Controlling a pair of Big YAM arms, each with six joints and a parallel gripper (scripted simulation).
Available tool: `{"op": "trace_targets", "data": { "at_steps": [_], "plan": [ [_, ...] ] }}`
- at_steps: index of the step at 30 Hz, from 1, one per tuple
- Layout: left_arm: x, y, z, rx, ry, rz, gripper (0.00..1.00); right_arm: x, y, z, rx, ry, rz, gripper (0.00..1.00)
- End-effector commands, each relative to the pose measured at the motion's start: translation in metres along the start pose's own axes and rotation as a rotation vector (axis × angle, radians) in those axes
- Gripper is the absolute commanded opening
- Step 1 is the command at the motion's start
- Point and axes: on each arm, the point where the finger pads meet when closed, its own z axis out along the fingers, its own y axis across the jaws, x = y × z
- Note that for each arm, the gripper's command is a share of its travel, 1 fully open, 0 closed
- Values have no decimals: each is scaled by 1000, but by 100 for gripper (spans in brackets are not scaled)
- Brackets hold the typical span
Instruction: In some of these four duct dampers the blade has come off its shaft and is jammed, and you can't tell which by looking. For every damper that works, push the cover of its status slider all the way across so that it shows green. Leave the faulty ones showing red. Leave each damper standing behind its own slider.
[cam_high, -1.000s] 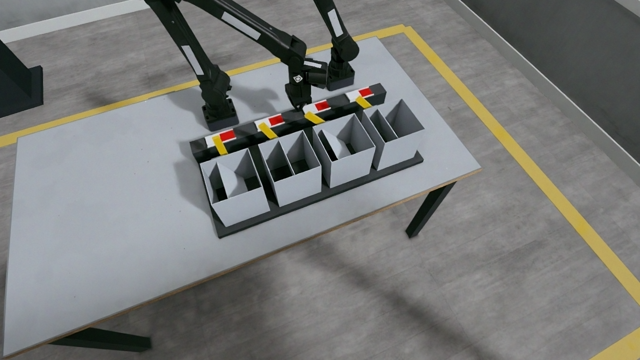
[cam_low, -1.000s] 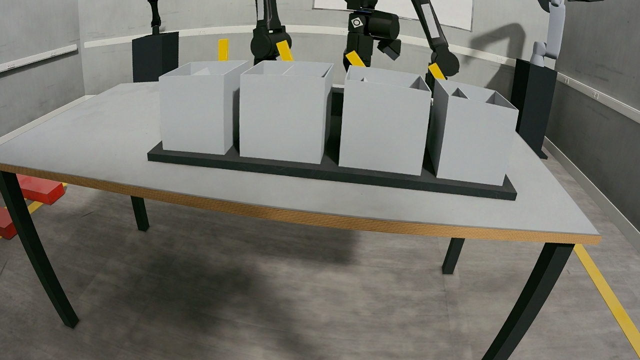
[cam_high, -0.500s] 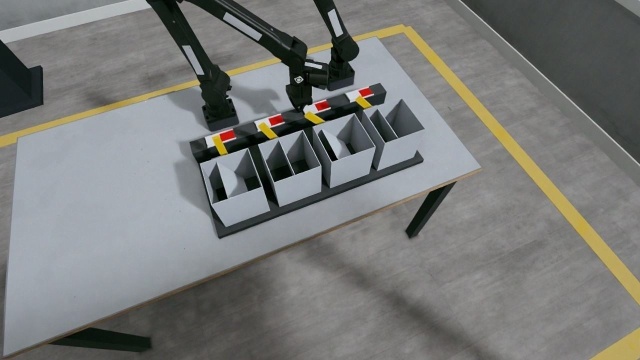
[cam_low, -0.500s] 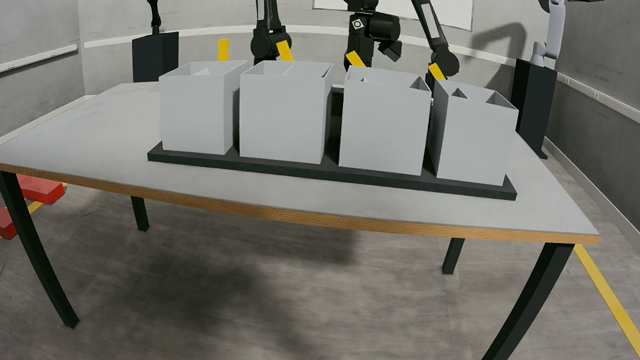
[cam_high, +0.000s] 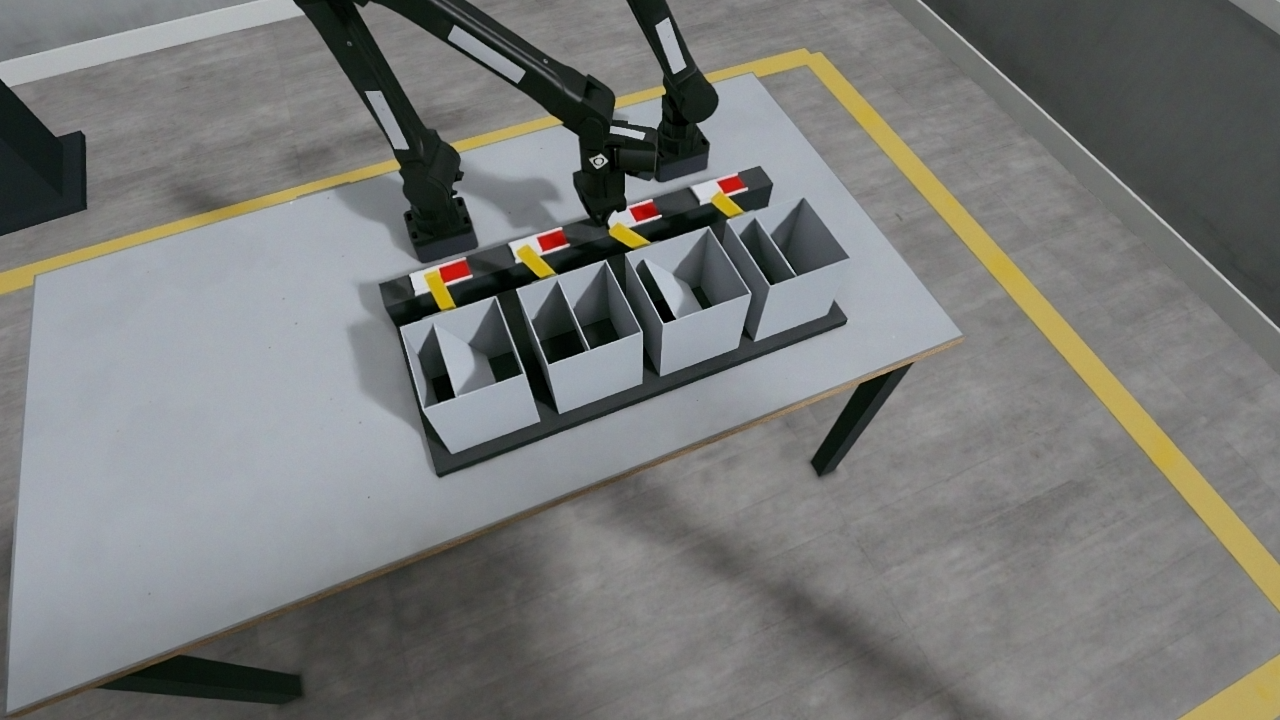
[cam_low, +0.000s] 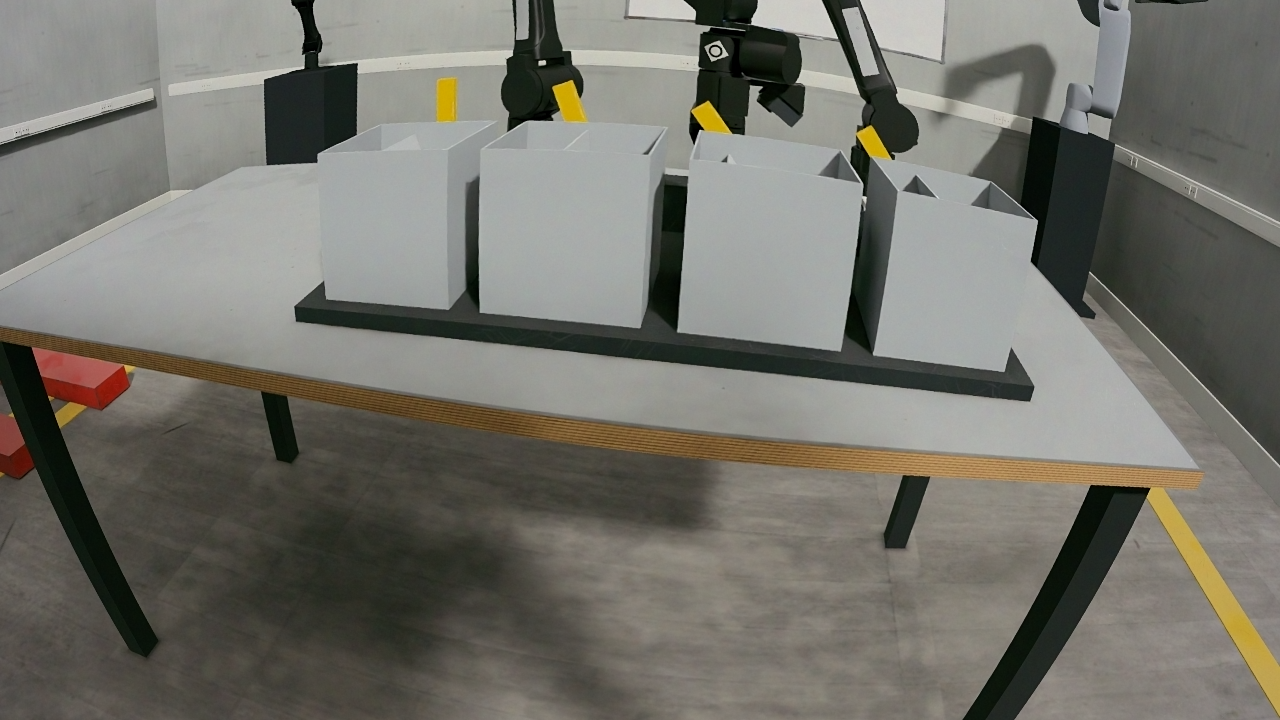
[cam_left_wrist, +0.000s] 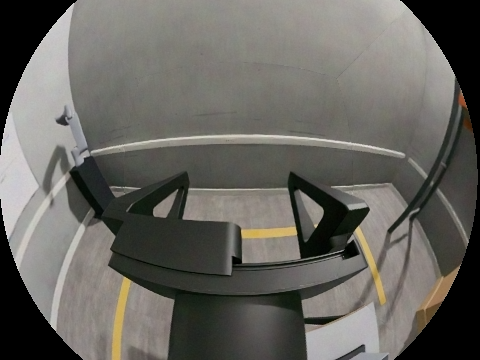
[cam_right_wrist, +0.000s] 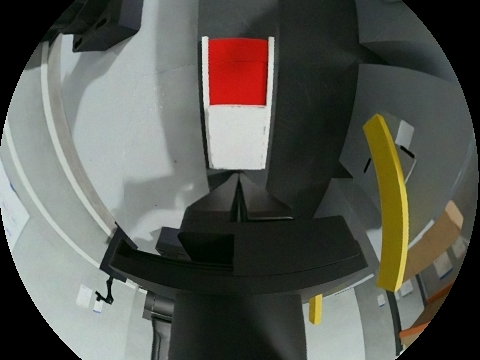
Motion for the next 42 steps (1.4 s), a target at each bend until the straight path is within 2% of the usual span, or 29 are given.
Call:
{"op": "trace_targets", "data": {
  "at_steps": [1, 24, 42],
  "plan": [
    [-19, 5, -4, -9, -49, -9, 100, -2, -6, 1, 8, -13, 29, 0],
    [-19, 5, -4, -9, -49, -9, 100, -4, -7, -1, 9, -14, 27, 0],
    [-19, 5, -4, -9, -49, -9, 100, -24, -12, -12, 26, -46, 16, 0]
  ]
}}
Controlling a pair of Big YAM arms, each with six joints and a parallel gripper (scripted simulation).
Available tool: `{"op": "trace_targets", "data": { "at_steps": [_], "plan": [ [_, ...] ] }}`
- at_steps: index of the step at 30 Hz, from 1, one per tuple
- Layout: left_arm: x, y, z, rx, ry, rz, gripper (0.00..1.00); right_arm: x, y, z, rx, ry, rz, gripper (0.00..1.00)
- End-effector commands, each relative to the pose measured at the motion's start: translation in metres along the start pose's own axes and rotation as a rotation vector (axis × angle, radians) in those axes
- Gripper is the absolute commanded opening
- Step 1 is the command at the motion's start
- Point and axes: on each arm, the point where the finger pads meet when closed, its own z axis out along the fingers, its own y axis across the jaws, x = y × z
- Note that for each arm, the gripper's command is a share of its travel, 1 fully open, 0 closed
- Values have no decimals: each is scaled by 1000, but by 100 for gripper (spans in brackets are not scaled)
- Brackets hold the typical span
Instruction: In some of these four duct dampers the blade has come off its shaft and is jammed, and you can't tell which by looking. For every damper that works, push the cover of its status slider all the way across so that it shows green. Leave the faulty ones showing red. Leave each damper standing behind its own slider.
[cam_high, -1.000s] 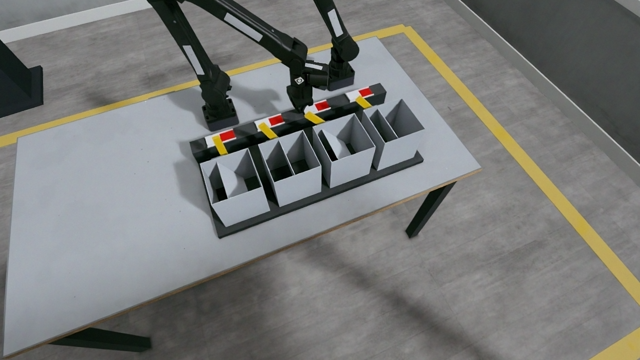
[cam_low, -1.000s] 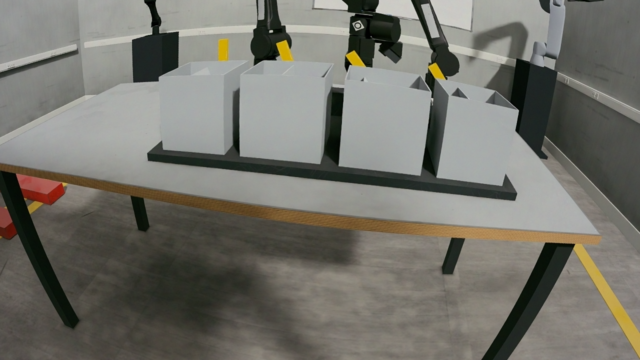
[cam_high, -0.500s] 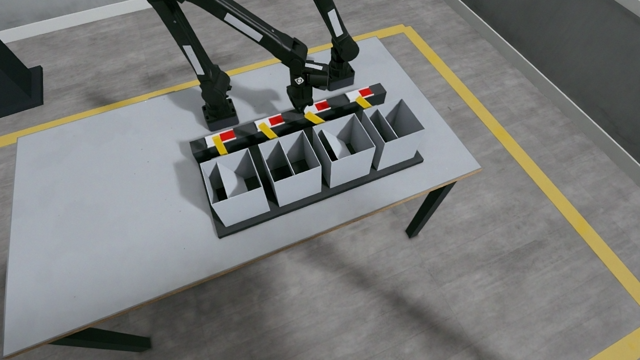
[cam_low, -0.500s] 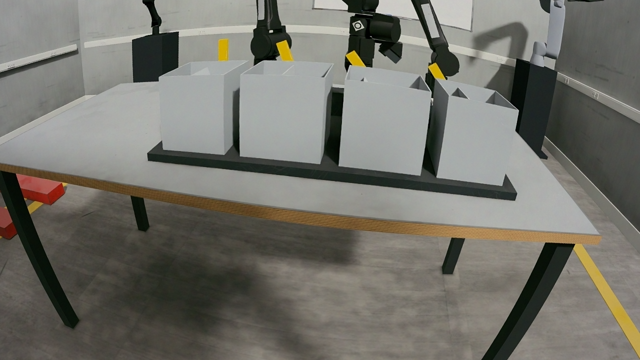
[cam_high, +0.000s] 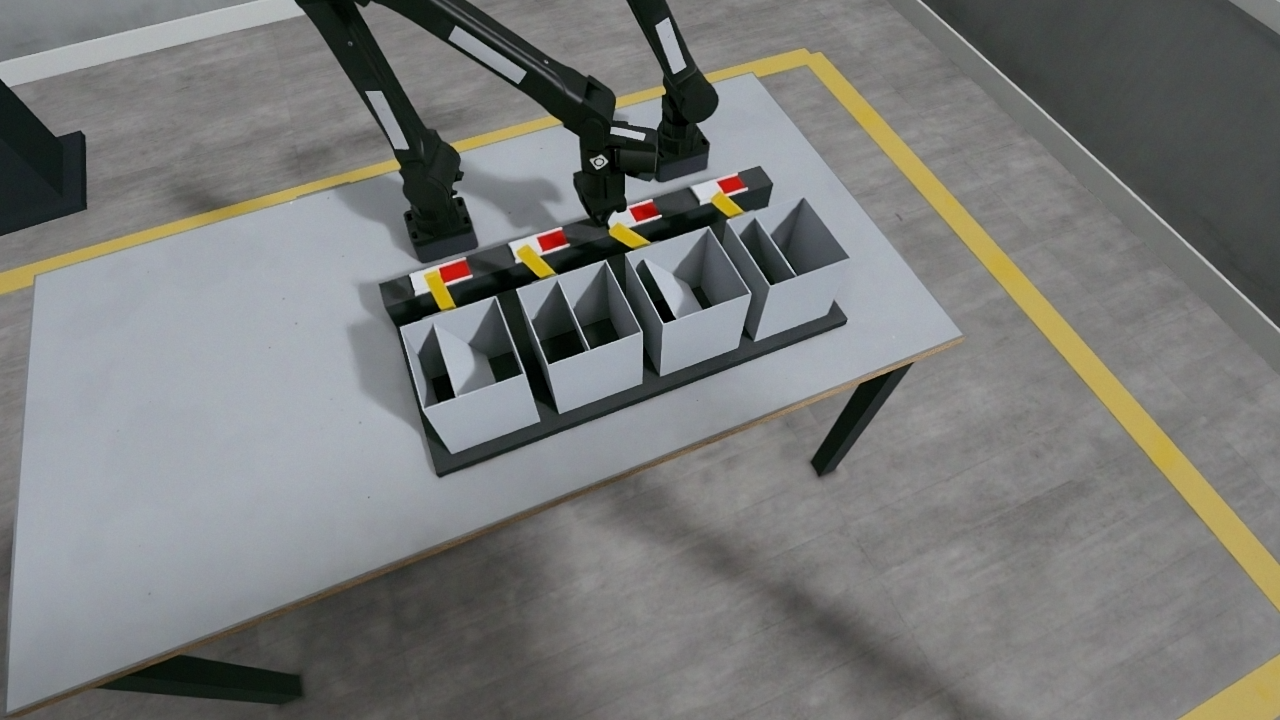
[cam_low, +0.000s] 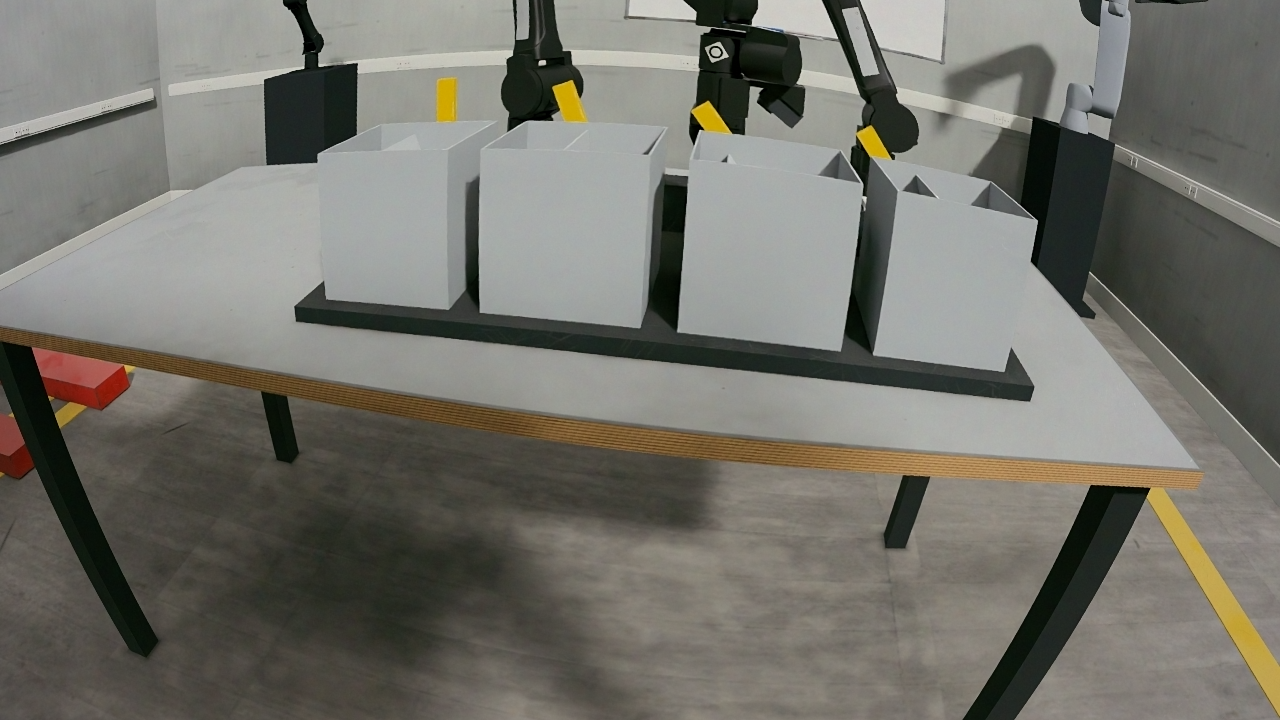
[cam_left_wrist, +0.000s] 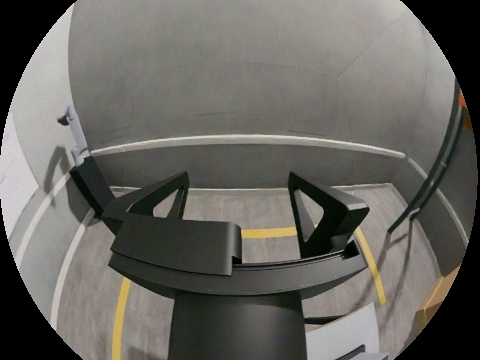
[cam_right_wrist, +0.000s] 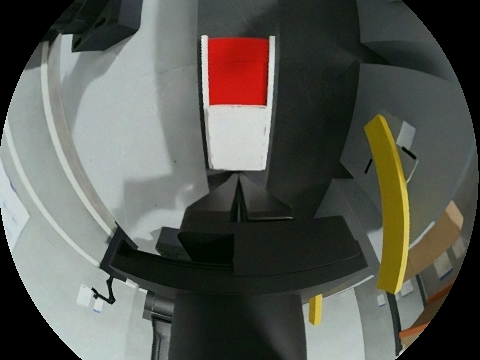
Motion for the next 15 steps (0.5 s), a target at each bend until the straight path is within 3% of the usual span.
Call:
{"op": "trace_targets", "data": {
  "at_steps": [1, 15],
  "plan": [
    [-19, 5, -4, -9, -49, -9, 100, -26, -13, -15, 30, -53, 14, 0],
    [-19, 5, -4, -9, -49, -9, 100, -31, -10, -14, 28, -50, 7, 0]
  ]
}}
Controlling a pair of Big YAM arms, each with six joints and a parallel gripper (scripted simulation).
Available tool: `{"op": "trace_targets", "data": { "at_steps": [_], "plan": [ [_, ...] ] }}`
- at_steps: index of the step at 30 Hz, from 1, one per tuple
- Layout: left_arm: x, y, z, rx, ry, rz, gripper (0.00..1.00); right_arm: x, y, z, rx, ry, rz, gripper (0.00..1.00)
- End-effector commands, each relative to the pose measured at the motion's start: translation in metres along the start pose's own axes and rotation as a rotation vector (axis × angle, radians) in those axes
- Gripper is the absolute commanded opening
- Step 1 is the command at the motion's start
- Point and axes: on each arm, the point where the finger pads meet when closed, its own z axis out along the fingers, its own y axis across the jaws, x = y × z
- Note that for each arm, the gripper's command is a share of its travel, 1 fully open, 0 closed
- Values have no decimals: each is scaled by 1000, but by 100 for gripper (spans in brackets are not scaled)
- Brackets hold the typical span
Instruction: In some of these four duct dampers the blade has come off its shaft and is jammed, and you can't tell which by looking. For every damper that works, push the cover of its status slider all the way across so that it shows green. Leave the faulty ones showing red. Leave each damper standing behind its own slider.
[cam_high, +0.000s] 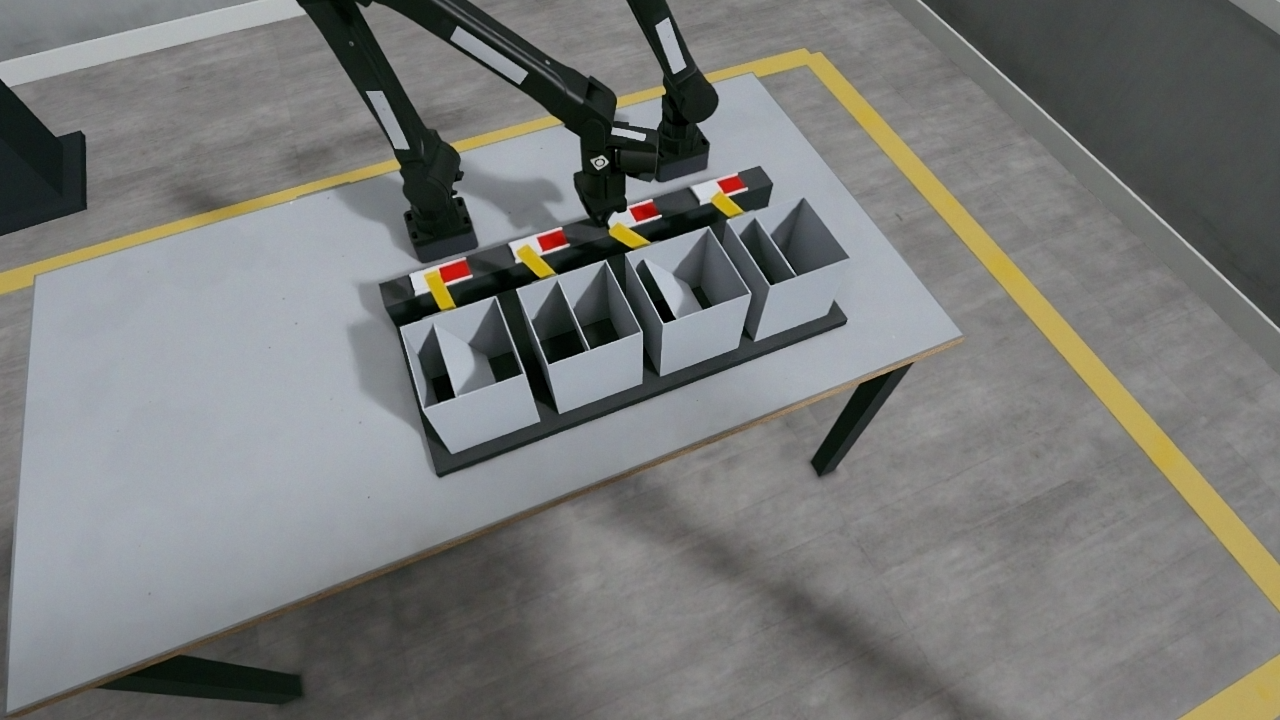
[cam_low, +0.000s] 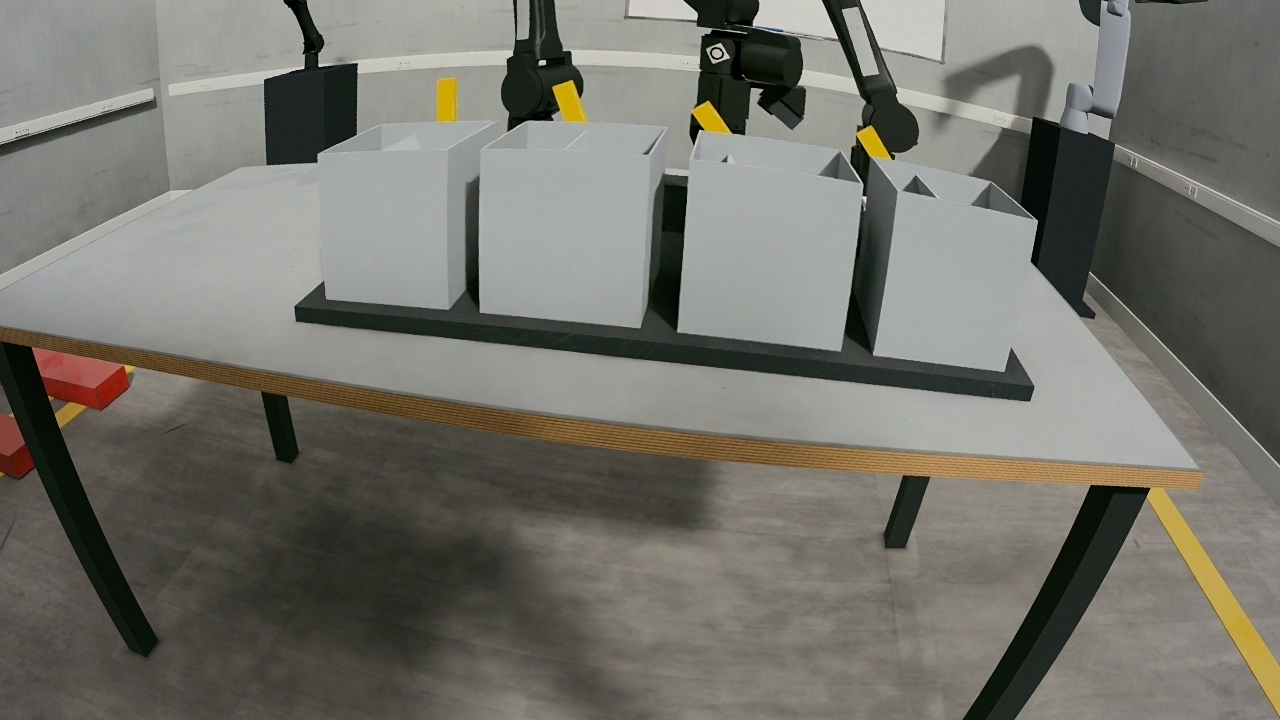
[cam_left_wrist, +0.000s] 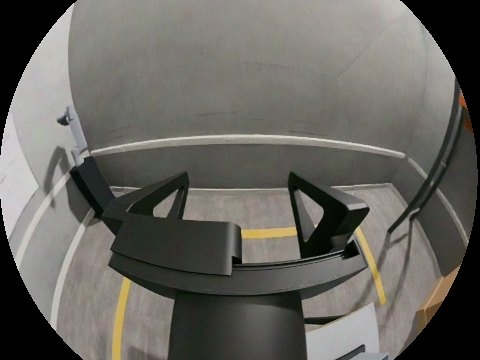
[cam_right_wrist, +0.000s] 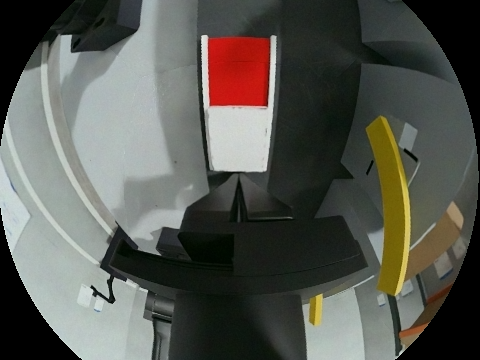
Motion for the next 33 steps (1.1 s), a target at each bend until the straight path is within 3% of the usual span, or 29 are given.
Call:
{"op": "trace_targets", "data": {
  "at_steps": [1, 33],
  "plan": [
    [-19, 5, -4, -9, -49, -9, 100, -31, -11, -16, 30, -55, 5, 0],
    [-19, 5, -4, -9, -49, -9, 100, -45, -10, -16, 28, -54, 5, 0]
  ]
}}
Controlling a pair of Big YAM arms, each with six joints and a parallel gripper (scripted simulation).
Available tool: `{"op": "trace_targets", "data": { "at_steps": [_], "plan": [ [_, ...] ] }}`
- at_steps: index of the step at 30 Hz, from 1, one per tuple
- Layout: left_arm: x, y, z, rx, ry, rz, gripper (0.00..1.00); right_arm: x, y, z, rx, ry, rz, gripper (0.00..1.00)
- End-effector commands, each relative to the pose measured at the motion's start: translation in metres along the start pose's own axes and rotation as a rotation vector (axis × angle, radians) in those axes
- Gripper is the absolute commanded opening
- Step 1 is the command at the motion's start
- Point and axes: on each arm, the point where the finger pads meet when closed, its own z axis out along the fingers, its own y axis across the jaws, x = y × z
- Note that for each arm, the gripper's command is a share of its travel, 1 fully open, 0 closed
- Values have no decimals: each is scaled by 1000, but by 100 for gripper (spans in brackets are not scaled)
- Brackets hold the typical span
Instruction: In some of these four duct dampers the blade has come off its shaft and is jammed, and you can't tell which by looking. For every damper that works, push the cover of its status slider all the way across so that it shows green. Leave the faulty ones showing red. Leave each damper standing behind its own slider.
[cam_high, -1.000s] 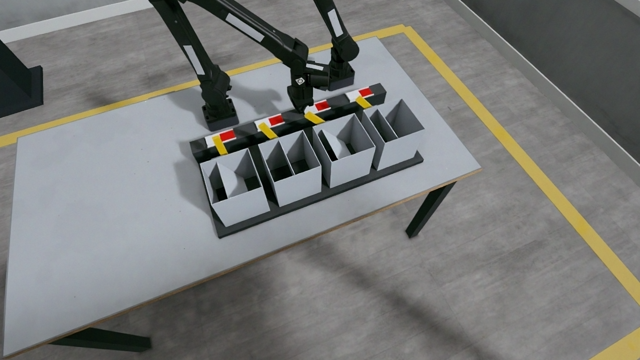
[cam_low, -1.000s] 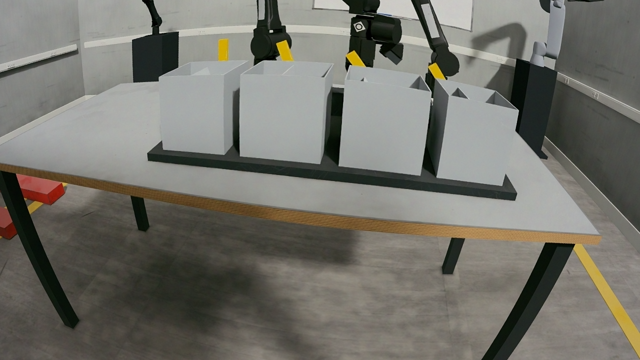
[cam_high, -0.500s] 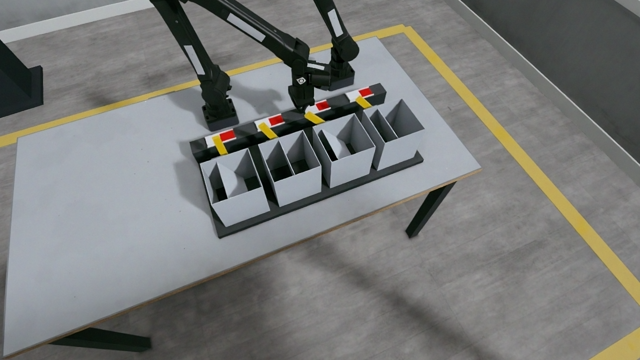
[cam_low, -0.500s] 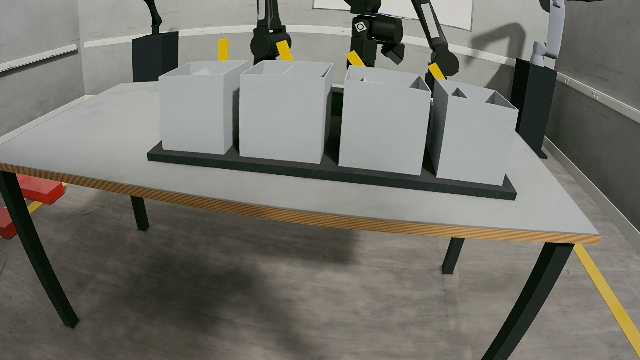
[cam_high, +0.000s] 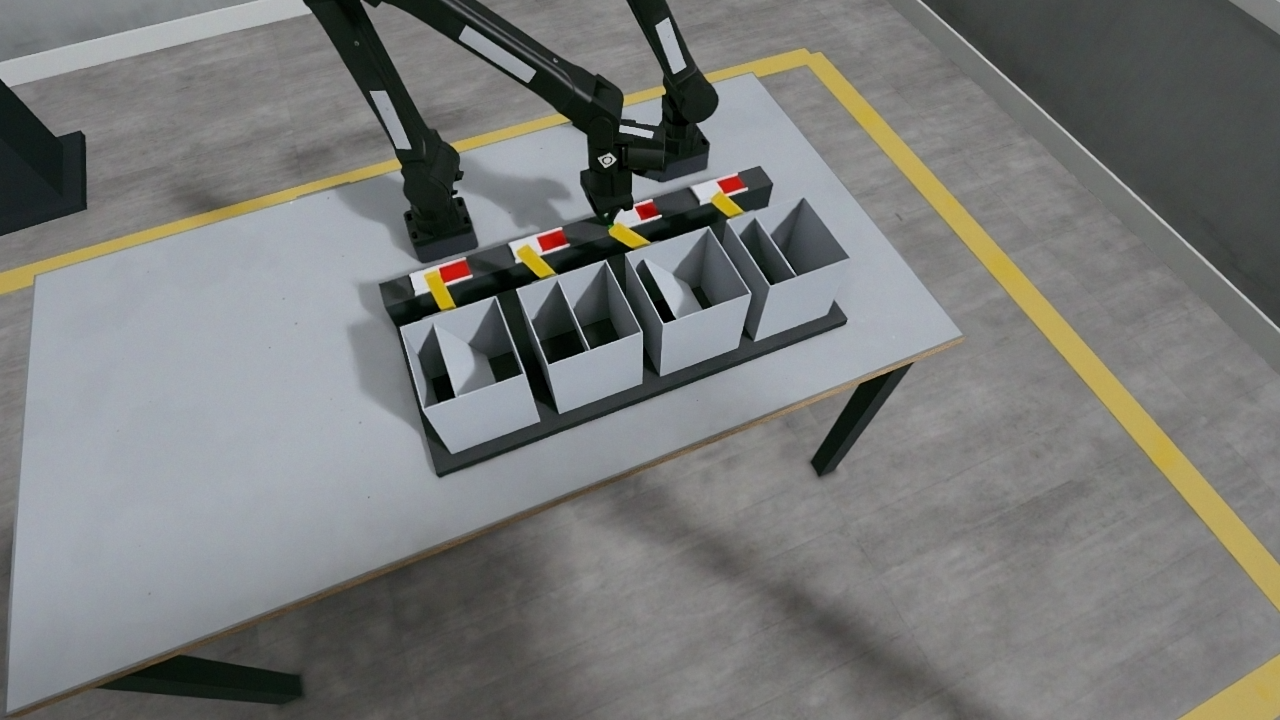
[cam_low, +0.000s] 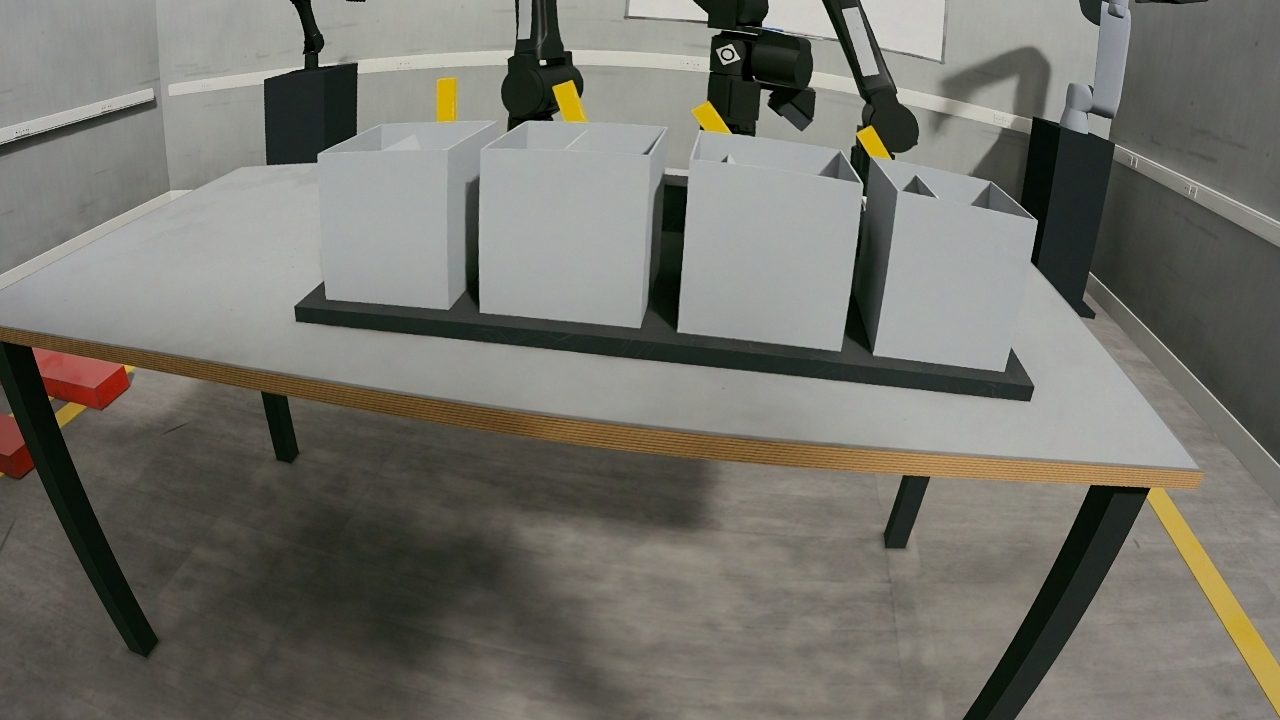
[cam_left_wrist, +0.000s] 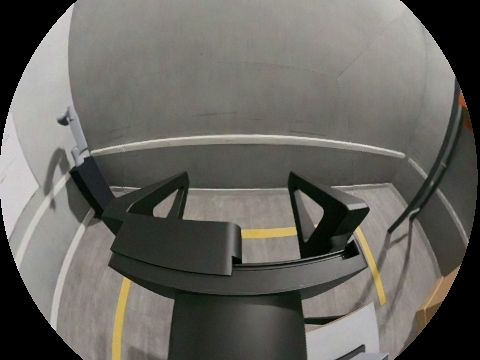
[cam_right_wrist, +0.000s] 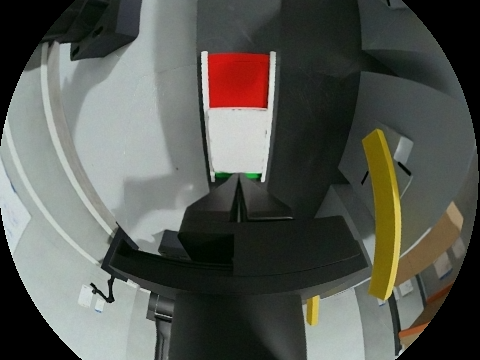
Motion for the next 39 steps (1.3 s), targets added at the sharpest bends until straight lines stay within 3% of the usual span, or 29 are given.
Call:
{"op": "trace_targets", "data": {
  "at_steps": [1, 39],
  "plan": [
    [-19, 5, -4, -9, -49, -9, 100, -33, -10, -15, 27, -54, 3, 0],
    [-19, 5, -4, -9, -49, -9, 100, -53, -9, -15, 24, -50, 3, 0]
  ]
}}
